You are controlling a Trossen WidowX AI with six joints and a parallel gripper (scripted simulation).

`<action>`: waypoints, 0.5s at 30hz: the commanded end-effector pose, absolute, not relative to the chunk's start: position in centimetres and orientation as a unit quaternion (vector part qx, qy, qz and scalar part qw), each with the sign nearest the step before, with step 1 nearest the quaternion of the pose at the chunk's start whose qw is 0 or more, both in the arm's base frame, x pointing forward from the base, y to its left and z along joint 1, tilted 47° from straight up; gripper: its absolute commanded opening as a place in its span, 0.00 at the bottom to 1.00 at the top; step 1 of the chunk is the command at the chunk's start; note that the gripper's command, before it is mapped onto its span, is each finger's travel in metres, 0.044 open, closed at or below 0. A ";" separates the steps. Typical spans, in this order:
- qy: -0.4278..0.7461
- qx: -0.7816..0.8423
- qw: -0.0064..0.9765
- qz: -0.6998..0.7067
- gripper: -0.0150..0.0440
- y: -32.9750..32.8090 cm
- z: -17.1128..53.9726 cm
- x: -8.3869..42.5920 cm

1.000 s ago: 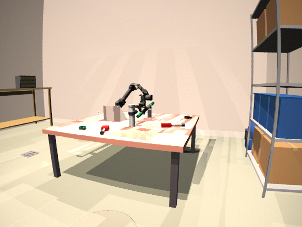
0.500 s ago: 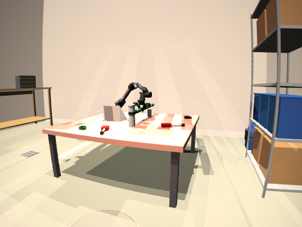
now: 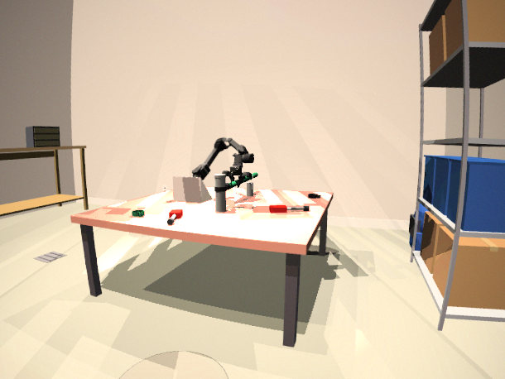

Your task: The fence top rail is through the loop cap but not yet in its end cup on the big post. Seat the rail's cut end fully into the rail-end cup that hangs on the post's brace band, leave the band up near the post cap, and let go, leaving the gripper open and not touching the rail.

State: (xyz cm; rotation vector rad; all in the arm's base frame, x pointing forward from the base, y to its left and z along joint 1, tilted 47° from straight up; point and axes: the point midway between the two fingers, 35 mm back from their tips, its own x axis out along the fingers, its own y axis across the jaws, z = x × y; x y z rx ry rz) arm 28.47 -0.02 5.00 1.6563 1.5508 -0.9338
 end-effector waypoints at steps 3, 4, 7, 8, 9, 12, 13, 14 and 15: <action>0.591 0.638 0.341 -0.357 0.25 -0.7 5.3 29.0; 0.591 0.638 0.341 -0.357 0.25 -0.8 5.3 29.1; 0.591 0.638 0.342 -0.357 0.25 -1.0 5.4 29.2; 0.591 0.638 0.342 -0.357 0.25 -1.1 5.4 29.2; 0.591 0.638 0.342 -0.357 0.25 -1.1 5.4 29.3; 0.591 0.637 0.342 -0.357 0.25 -1.3 5.4 29.2; 0.591 0.637 0.342 -0.357 0.25 -1.3 5.4 29.2; 0.591 0.637 0.341 -0.357 0.25 -1.4 5.3 29.2; 0.592 0.637 0.341 -0.357 0.25 -1.4 5.3 29.2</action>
